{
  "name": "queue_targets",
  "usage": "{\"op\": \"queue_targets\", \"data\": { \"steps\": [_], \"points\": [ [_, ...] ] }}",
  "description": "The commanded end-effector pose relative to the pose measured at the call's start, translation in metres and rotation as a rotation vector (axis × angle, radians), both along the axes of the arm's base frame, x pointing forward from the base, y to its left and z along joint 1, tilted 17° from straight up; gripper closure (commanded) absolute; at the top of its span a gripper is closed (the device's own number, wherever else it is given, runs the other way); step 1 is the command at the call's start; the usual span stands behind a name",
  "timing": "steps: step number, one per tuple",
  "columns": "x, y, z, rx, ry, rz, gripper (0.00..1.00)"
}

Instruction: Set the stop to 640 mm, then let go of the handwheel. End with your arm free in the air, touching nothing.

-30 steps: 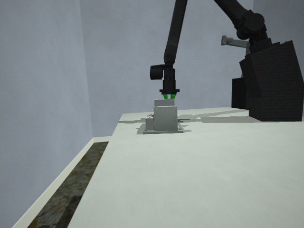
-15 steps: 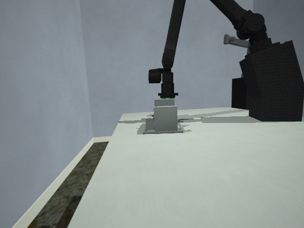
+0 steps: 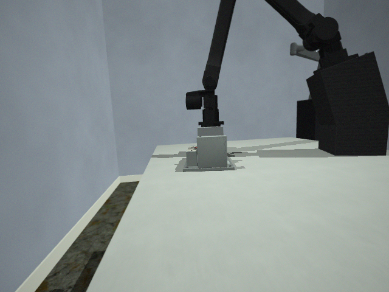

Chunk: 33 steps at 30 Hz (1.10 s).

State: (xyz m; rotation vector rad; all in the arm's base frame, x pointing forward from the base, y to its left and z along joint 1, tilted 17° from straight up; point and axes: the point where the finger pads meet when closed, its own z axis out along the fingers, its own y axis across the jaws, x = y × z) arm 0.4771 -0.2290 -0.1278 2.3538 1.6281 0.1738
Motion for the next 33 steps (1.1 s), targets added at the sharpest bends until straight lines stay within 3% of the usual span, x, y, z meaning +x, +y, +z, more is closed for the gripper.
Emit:
{"op": "queue_targets", "data": {
  "steps": [1,7,33],
  "points": [
    [0.015,-0.007,-0.005,-0.003,0.009,-0.01,0.94],
    [0.032,-0.013,0.003,-0.013,-0.013,-0.009,0.94],
    [0.044,-0.013,0.014,-0.009,-0.007,-0.004,0.94]
  ]
}}
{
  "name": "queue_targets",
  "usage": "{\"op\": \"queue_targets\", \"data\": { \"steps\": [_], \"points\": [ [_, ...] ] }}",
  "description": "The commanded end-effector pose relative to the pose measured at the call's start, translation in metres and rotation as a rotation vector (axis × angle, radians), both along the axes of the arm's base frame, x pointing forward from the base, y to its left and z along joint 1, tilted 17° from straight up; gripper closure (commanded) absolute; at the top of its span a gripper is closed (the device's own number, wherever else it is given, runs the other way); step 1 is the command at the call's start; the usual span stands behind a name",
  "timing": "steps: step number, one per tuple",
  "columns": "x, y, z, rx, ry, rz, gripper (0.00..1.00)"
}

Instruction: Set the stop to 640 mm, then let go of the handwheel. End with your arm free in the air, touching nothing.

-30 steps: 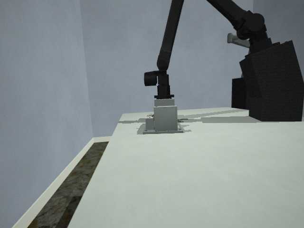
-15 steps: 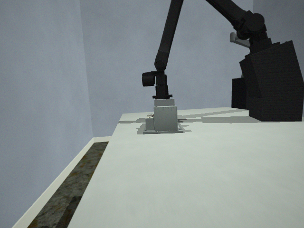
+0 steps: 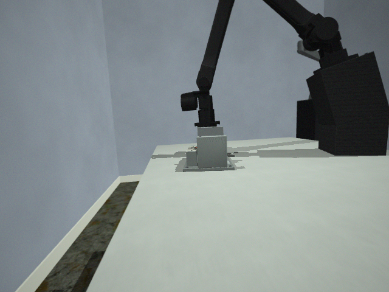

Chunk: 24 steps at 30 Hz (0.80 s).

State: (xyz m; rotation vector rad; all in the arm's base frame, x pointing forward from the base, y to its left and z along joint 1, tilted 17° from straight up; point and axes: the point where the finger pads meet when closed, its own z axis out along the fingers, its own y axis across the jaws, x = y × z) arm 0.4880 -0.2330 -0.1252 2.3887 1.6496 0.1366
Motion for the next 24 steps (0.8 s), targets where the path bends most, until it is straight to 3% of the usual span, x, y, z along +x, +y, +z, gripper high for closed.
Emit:
{"op": "queue_targets", "data": {
  "steps": [1,17,21,24],
  "points": [
    [0.035,-0.009,0.012,-0.026,-0.053,-0.001,0.94],
    [0.042,-0.012,0.019,-0.029,-0.059,0.001,0.94],
    [0.052,-0.014,0.045,-0.044,-0.094,0.002,0.94],
    [0.053,-0.015,0.049,-0.045,-0.097,0.003,0.94]
  ]
}}
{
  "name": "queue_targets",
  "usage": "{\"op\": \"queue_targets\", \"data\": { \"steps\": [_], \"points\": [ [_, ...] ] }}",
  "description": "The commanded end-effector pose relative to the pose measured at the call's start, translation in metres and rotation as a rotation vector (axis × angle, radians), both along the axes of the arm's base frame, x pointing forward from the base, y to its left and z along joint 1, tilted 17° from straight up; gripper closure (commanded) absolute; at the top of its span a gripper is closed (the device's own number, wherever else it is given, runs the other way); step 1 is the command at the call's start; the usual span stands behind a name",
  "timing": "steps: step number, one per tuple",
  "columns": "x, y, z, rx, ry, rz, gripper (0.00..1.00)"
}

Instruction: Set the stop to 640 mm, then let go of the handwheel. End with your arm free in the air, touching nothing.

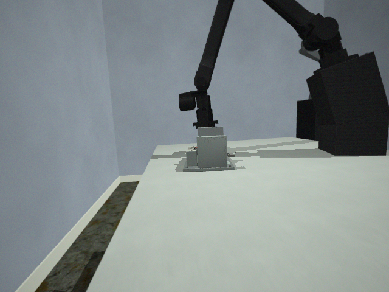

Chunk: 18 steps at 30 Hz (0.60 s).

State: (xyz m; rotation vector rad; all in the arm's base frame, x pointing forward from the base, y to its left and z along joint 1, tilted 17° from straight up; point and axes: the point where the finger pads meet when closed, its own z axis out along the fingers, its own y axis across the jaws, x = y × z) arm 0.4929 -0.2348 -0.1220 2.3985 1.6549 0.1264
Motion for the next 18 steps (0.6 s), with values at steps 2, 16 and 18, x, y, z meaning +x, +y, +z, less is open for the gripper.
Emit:
{"op": "queue_targets", "data": {
  "steps": [2,16,18],
  "points": [
    [0.048,-0.013,0.046,-0.051,-0.111,0.004,0.94],
    [0.055,-0.015,0.056,-0.049,-0.108,0.004,0.94],
    [0.057,-0.016,0.057,-0.052,-0.114,0.004,0.94]
  ]
}}
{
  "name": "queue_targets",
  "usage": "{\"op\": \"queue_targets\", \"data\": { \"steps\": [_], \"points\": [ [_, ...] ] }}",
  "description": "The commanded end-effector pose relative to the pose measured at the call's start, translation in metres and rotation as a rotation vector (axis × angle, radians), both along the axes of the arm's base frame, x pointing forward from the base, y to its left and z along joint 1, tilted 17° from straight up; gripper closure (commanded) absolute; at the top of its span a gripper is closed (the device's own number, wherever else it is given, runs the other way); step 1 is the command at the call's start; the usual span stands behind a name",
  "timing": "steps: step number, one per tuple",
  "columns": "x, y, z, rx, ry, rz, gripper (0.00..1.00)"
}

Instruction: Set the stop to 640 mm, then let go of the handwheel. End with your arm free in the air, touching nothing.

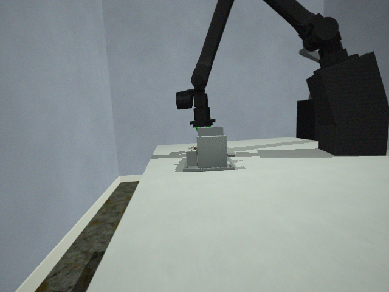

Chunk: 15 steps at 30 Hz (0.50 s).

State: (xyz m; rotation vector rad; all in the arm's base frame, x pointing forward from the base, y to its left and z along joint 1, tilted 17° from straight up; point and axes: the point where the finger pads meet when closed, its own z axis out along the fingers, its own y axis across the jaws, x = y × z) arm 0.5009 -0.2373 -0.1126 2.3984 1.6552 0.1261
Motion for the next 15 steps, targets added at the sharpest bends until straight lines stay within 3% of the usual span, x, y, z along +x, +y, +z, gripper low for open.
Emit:
{"op": "queue_targets", "data": {
  "steps": [1,15],
  "points": [
    [0.049,-0.014,0.048,-0.053,-0.115,0.003,0.94],
    [0.04,-0.009,0.065,-0.045,-0.098,0.003,0.94]
  ]
}}
